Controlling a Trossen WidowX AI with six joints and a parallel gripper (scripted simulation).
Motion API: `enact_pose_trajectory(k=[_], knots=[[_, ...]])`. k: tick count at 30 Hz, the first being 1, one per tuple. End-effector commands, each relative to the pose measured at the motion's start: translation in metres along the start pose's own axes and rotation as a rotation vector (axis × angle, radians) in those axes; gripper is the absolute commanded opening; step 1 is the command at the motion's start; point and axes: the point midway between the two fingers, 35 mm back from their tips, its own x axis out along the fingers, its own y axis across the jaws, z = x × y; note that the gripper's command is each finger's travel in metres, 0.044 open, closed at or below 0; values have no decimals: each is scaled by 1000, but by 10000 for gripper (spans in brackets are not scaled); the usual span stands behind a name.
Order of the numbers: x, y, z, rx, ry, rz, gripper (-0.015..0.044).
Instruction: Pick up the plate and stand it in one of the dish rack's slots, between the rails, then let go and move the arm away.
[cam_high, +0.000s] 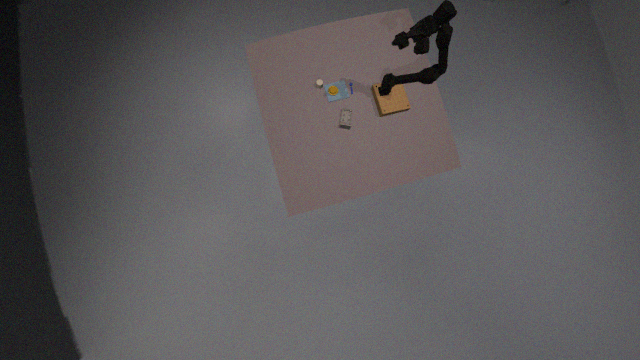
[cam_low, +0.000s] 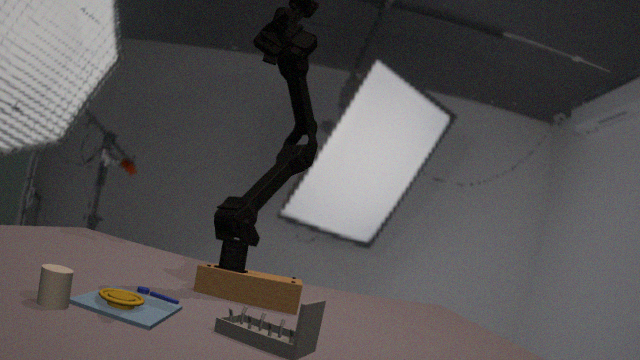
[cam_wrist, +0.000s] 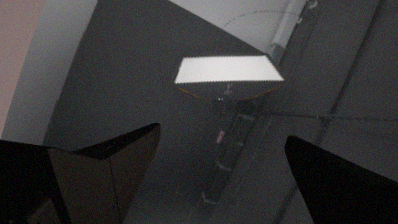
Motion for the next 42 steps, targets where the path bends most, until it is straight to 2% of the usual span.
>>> enact_pose_trajectory(k=[1,23,29,42], knots=[[13,19,-13,134,1,52,400],[80,124,-65,760,115,354,400],[87,153,-72,764,165,423,400],[113,222,-75,1089,292,642,400]])
